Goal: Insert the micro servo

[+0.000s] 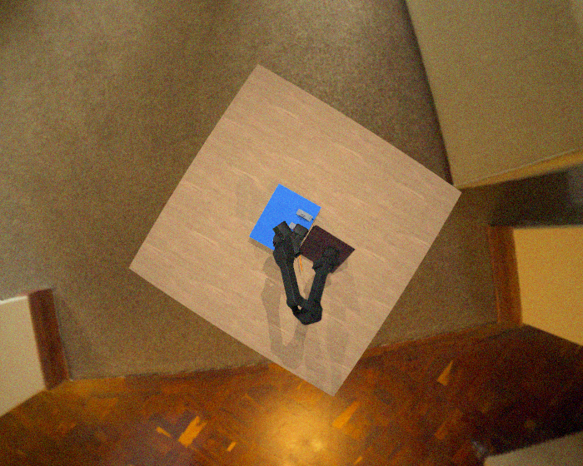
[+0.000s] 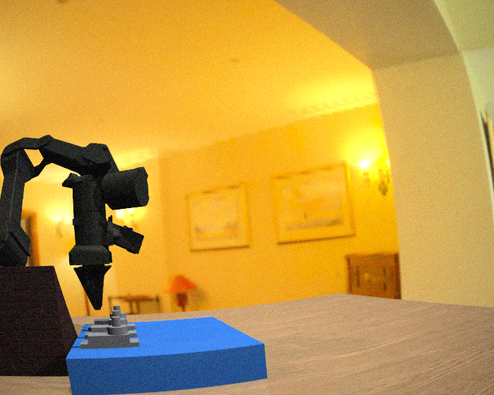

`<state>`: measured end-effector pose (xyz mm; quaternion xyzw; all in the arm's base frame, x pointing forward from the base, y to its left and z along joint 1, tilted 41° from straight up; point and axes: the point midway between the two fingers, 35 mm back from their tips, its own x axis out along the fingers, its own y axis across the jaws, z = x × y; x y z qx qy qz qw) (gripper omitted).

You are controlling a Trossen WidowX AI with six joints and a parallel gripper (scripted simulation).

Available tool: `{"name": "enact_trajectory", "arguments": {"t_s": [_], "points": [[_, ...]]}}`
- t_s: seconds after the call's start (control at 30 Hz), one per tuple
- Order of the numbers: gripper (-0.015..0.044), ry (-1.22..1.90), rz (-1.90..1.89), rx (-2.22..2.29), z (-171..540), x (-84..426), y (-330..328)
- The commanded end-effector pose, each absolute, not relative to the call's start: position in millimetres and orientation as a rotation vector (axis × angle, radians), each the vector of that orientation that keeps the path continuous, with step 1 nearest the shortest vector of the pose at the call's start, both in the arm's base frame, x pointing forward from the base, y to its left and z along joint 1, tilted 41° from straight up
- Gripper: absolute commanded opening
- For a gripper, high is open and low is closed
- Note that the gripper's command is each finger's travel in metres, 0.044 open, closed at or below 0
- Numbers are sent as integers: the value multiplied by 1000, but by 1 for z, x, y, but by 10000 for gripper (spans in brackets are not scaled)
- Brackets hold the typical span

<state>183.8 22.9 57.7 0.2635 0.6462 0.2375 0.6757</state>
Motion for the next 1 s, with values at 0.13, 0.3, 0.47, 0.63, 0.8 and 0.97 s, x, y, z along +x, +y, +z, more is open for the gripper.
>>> {"name": "enact_trajectory", "arguments": {"t_s": [0.13, 0.3, 0.47, 0.63, 0.8, 0.97], "points": [[214, 1455, 536, 592, 61, 184, 21], [345, 1452, 536, 588, 76, 211, 8], [440, 1448, 534, 582, 99, 255, -12], [440, 1443, 534, 575, 115, 291, -28], [440, 1443, 534, 575, 118, 291, -30], [440, 1436, 536, 576, 149, 280, -53]]}}
